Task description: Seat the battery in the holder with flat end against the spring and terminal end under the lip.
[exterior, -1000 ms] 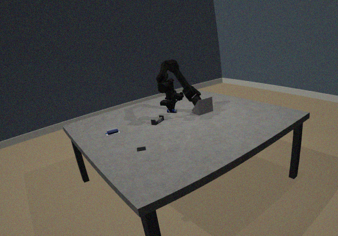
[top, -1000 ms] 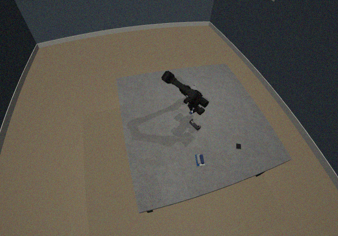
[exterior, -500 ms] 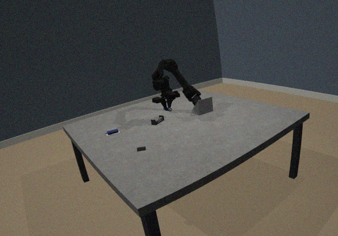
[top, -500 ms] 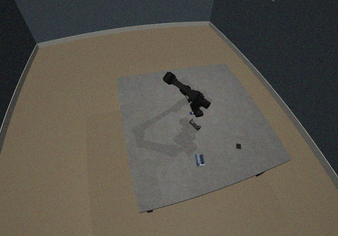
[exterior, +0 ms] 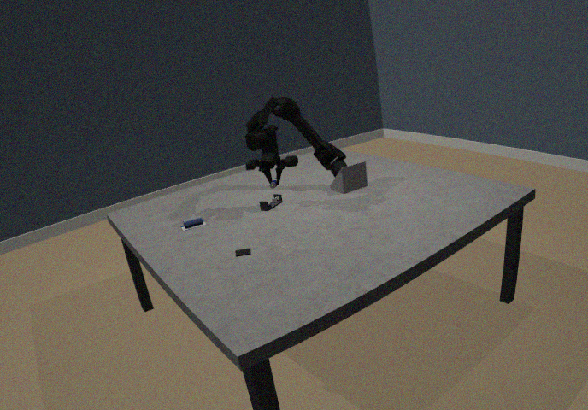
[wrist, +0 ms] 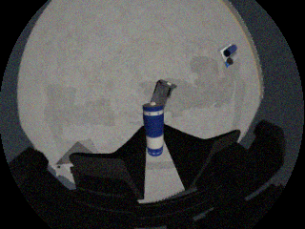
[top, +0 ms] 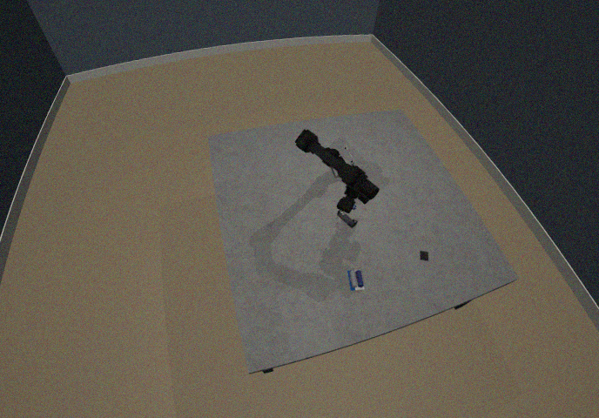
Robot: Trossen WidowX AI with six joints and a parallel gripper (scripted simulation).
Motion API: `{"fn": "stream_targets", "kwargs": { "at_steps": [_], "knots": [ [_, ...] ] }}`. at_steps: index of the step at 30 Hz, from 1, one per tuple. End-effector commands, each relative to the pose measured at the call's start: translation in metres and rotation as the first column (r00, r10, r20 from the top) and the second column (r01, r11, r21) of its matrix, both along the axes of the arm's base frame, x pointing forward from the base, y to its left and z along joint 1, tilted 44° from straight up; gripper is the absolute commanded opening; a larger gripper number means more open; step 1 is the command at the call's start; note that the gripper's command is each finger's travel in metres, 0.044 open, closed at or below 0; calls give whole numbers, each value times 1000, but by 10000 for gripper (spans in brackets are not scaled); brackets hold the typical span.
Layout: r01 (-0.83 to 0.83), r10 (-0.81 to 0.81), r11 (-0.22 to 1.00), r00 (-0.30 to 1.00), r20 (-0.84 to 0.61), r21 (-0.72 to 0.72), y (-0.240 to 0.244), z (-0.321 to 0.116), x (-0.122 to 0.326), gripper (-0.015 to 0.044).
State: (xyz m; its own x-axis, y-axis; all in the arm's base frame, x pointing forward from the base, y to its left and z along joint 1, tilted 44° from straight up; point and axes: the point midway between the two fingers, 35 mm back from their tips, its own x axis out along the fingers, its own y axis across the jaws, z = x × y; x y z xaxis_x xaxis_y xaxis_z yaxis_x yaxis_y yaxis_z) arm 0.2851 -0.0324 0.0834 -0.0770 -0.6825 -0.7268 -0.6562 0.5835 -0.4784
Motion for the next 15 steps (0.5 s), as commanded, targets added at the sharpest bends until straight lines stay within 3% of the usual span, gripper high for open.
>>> {"fn": "stream_targets", "kwargs": {
  "at_steps": [1,4,15],
  "knots": [
    [173,-170,985,972,165,-9,-2,3,17,76],
    [264,-257,964,934,250,3,-4,4,26,76],
    [265,-260,964,929,262,17,-5,2,26,76]
  ]
}}
